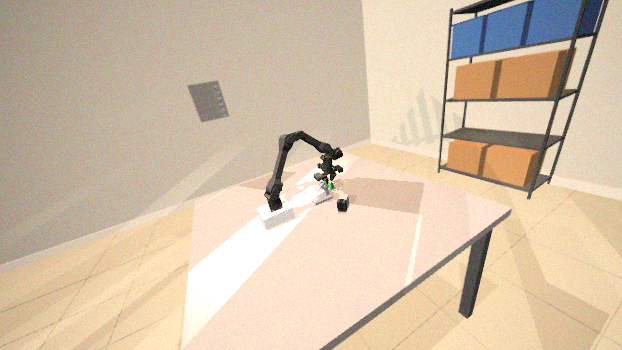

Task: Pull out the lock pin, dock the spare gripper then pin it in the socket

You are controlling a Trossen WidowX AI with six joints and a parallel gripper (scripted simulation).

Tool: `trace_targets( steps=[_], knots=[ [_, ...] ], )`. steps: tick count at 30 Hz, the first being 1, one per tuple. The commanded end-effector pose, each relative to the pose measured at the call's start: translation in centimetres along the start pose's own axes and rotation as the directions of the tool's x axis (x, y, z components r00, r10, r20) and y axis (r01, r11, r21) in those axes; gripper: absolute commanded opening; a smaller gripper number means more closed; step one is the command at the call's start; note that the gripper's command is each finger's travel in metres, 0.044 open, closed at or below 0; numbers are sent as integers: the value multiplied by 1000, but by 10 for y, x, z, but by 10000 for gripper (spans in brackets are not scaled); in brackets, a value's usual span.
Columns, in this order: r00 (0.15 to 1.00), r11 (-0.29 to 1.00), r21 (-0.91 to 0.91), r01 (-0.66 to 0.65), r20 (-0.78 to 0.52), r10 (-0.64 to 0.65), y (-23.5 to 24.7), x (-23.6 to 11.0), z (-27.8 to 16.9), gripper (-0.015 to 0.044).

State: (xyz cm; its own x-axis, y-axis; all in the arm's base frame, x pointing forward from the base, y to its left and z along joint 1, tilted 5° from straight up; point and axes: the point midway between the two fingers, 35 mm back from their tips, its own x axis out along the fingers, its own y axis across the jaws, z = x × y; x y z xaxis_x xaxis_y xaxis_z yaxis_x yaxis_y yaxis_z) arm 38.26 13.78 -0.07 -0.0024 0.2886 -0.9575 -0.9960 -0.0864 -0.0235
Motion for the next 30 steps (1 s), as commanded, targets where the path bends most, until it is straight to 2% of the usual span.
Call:
trace_targets(
  steps=[1, 10, 30],
  knots=[
    [1000, 1000, 0, 0, 0, 0, 0, 0, 0, 210],
    [1000, 1000, 2, -4, -1, 4, 0, -13, 3, 440],
    [1000, 1000, 15, -16, -3, 16, -1, -55, 11, 440]
  ],
)
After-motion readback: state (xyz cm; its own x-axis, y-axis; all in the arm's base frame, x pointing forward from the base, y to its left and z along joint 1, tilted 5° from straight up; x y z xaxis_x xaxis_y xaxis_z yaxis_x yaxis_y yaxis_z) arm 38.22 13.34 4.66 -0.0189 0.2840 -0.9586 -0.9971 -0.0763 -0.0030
